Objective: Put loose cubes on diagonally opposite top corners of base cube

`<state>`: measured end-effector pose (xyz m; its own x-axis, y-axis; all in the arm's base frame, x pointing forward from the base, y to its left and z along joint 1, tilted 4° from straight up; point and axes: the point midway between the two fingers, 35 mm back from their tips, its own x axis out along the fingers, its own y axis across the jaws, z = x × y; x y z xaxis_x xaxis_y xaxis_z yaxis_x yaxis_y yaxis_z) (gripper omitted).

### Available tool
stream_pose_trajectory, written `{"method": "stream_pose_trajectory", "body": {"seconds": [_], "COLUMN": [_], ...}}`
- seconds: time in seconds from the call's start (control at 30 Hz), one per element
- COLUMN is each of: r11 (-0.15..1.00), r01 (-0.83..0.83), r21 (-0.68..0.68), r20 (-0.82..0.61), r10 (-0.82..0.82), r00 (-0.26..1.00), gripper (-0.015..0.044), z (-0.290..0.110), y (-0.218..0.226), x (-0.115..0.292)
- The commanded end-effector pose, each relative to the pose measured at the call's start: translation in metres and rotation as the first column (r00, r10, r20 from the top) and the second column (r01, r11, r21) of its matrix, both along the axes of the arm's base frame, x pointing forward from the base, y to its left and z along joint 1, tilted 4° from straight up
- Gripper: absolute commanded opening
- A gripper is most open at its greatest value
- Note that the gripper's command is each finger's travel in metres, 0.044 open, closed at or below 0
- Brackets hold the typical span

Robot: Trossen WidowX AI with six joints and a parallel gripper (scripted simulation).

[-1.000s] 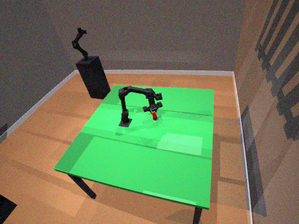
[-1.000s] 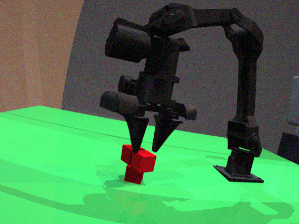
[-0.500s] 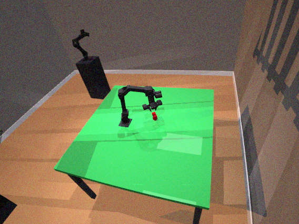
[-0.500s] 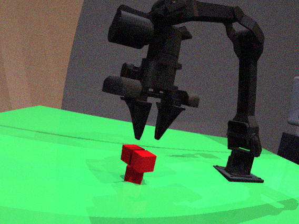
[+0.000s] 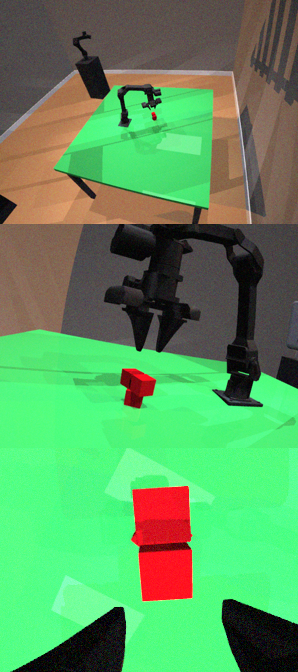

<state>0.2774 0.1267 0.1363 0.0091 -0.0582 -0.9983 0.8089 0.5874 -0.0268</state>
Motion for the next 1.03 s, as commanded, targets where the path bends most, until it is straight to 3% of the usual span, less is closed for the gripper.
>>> {"method": "stream_pose_trajectory", "body": {"seconds": [0.0, 0.2, 0.37, 0.6, 1.0], "r11": [1.000, 1.000, 1.000, 1.000, 1.000], "r01": [0.002, 0.000, -0.002, -0.001, -0.001], "r21": [0.001, 0.000, 0.002, 0.008, 0.008], "r20": [0.001, 0.000, -0.002, -0.006, -0.006], "r10": [-0.002, 0.000, 0.002, 0.001, 0.001], "r00": [1.000, 1.000, 1.000, 1.000, 1.000], "gripper": [0.0258, 0.0400, 0.0400, 0.0400, 0.0400], "z": [0.004, 0.011, 0.009, 0.006, 0.006], "y": [0.000, 0.001, 0.010, 0.096, 0.099], "x": [0.000, 0.000, -0.003, -0.045, -0.047]}}
